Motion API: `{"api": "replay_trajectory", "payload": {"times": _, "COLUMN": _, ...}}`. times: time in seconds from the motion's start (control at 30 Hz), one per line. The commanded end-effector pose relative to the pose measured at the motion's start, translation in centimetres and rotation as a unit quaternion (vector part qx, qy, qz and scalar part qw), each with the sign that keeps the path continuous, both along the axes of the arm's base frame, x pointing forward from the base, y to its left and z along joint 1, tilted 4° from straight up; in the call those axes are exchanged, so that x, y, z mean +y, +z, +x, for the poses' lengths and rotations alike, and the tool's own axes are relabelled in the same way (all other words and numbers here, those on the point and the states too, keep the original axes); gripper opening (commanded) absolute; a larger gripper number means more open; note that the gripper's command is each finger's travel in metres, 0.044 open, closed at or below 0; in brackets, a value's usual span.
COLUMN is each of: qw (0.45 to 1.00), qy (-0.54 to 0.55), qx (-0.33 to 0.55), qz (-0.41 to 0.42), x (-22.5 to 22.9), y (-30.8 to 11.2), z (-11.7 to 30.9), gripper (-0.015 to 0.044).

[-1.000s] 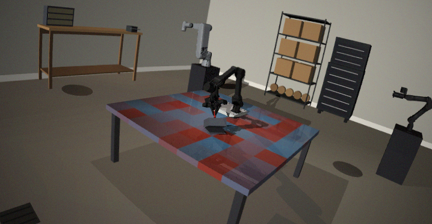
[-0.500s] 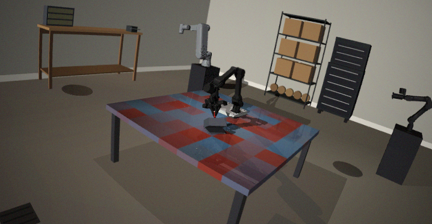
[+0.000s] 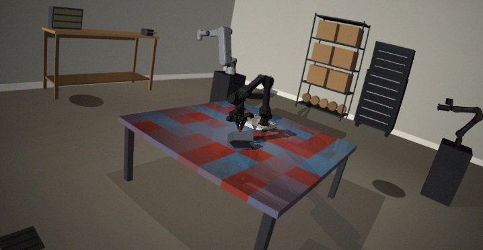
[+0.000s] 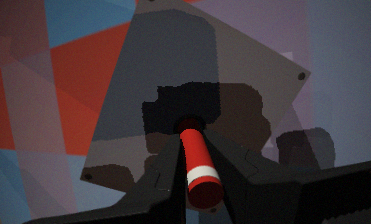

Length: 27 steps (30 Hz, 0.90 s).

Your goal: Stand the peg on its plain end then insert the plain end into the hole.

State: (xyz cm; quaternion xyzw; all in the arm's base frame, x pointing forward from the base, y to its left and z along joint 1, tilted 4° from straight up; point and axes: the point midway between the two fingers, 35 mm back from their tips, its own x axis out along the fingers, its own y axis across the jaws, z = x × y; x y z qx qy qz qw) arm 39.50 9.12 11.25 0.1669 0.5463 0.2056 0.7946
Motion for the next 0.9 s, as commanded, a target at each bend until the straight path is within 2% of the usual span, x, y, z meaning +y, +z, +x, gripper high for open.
{"api": "replay_trajectory", "payload": {"times": 0.0, "qw": 1.0, "qy": 0.0, "qx": 0.0, "qz": 0.0, "x": 0.0, "y": 0.0, "z": 0.0, "gripper": 0.0}}
{"api": "replay_trajectory", "payload": {"times": 0.1, "qw": 1.0, "qy": 0.0, "qx": 0.0, "qz": 0.0, "x": 0.0, "y": 0.0, "z": 0.0, "gripper": 0.0}}
{"api": "replay_trajectory", "payload": {"times": 0.67, "qw": 1.0, "qy": 0.0, "qx": 0.0, "qz": 0.0, "x": -0.3, "y": 0.5, "z": -0.1, "gripper": 0.044}}
{"api": "replay_trajectory", "payload": {"times": 0.87, "qw": 1.0, "qy": -0.001, "qx": 0.002, "qz": -0.001, "x": -1.1, "y": 1.6, "z": -0.4, "gripper": 0.044}}
